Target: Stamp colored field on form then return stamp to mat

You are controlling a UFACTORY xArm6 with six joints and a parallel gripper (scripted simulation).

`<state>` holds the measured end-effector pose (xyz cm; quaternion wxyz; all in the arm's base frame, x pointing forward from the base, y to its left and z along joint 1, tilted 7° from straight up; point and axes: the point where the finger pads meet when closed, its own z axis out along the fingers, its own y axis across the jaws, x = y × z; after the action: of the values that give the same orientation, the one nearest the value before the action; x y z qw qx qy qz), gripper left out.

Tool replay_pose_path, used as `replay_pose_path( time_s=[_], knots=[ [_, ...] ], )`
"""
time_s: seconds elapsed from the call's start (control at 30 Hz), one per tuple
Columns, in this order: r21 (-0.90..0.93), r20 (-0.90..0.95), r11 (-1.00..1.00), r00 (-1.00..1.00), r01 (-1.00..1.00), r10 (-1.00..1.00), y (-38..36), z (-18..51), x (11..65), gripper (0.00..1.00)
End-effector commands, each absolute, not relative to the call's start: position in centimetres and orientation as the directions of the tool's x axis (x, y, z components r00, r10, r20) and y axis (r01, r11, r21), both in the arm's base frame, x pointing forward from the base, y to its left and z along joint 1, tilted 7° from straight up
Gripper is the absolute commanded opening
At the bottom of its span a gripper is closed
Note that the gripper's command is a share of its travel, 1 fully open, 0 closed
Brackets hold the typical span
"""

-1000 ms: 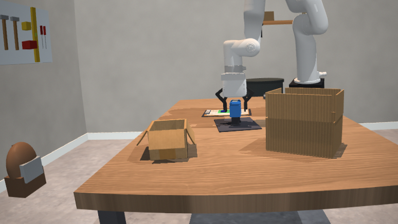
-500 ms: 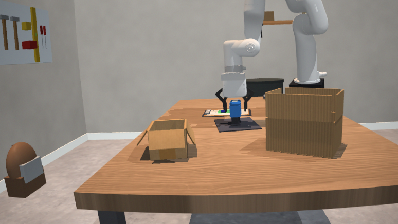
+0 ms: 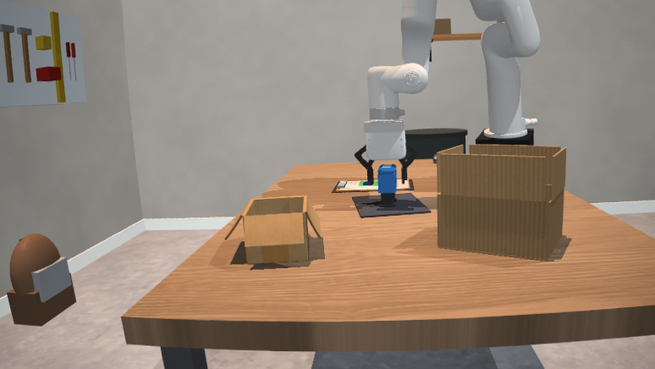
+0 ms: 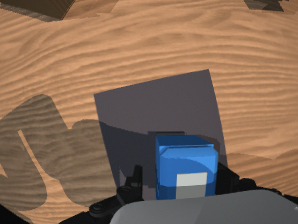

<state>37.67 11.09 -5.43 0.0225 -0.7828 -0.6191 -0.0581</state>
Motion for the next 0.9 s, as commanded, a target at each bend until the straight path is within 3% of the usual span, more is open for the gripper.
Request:
replay_pose_path(
  time_s=[0.0, 0.43, 0.87],
  knots=[
    [0.039, 0.120, -0.233, 0.226, 0.972, 0.967, 11.1, -5.3, 37.8, 0.87],
    [0.039, 0.120, -0.233, 0.226, 0.972, 0.967, 10.2, 2.8, 37.2, 0.87],
    [0.039, 0.120, -0.233, 0.226, 0.972, 0.967, 10.2, 3.6, 37.2, 0.87]
  ],
)
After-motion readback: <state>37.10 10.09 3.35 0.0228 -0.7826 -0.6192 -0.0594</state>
